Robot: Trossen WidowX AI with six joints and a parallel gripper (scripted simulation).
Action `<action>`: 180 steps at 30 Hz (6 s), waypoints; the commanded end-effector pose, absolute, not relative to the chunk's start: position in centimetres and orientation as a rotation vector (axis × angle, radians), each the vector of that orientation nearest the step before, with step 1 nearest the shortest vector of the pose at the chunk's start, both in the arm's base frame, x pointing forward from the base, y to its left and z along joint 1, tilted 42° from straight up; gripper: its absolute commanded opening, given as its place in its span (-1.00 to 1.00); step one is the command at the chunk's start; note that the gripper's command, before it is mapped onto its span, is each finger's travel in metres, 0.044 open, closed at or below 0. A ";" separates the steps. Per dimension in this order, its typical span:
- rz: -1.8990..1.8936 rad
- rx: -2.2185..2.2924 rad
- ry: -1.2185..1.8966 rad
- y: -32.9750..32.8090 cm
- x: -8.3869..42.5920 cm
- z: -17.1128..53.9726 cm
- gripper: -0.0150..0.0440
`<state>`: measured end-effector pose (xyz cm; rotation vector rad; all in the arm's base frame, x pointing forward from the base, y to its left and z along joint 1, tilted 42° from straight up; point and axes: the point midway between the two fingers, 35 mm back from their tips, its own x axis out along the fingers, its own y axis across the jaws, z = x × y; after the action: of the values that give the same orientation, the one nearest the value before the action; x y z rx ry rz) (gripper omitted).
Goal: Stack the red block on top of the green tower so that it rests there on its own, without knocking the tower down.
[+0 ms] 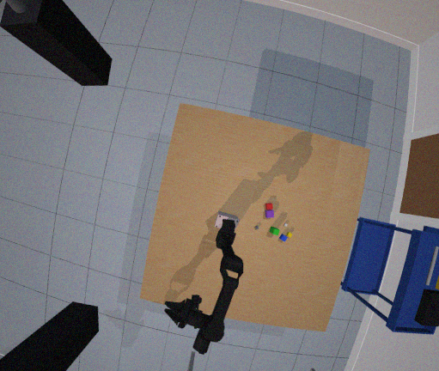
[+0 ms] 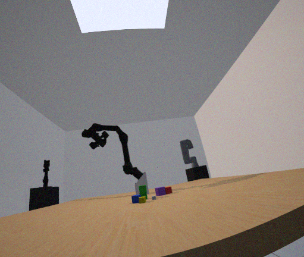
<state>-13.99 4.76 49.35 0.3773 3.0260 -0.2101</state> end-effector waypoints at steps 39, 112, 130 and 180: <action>-0.898 -0.521 2.263 -22.9 -6.6 39.6 1.00; -1.439 0.452 0.996 2.4 28.0 -4.6 1.00; -1.552 0.536 0.839 4.5 24.4 -10.2 1.00; -1.554 0.533 0.836 -0.2 23.2 -15.4 1.00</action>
<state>23.19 -0.15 -15.42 0.5366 0.8373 -1.5578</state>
